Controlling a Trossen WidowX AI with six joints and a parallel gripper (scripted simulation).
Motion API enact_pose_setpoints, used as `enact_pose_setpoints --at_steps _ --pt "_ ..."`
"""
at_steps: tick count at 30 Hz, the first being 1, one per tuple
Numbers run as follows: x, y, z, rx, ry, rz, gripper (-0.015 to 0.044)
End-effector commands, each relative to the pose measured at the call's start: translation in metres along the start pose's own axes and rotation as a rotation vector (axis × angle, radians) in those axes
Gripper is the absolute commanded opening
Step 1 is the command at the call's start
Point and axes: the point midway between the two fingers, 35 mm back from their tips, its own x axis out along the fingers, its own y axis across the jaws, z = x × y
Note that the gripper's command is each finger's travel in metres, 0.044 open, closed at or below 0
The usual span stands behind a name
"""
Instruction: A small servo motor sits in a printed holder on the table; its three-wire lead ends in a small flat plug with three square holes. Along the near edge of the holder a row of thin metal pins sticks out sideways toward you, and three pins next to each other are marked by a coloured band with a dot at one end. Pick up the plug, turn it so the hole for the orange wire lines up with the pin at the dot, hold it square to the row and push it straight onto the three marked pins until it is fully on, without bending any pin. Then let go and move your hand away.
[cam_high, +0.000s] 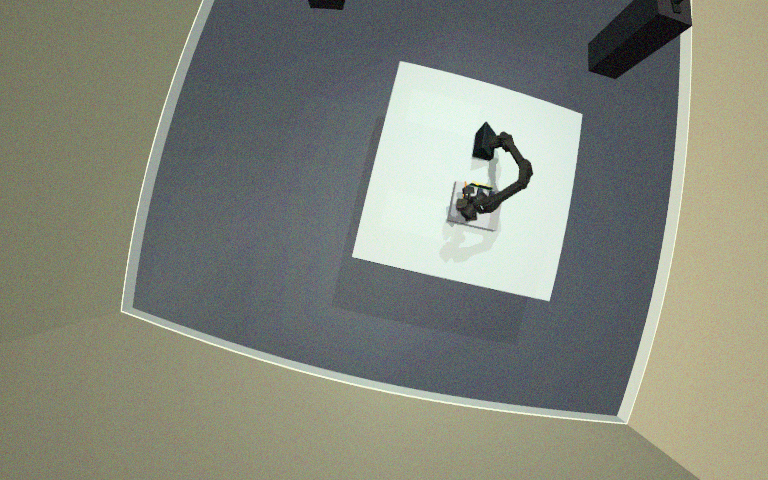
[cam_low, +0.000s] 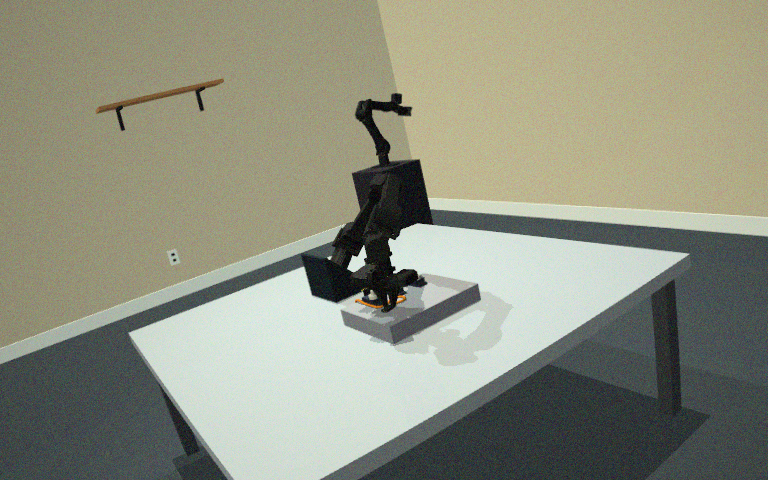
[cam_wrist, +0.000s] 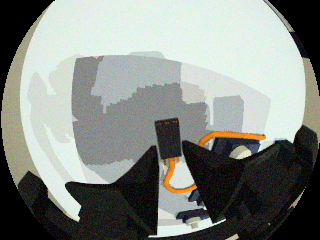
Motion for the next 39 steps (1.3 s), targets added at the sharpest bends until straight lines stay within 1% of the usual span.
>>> enact_pose_setpoints --at_steps 1,2,8,12,22,27,39 --pt "0.001 -0.001 0.001 0.007 0.002 0.004 0.0062" --pt "0.001 -0.001 0.001 0.007 0.002 0.004 0.0036" --pt "0.001 -0.001 0.001 0.007 0.002 0.004 0.0" --pt "-0.011 0.0 0.001 0.007 0.001 0.004 0.0" --pt "-0.056 -0.001 0.001 0.007 0.0 0.003 0.0" --pt "-0.059 -0.006 -0.001 -0.026 -0.001 0.002 0.0" --pt "-0.071 -0.04 -0.013 -0.263 -0.006 0.0 0.0"
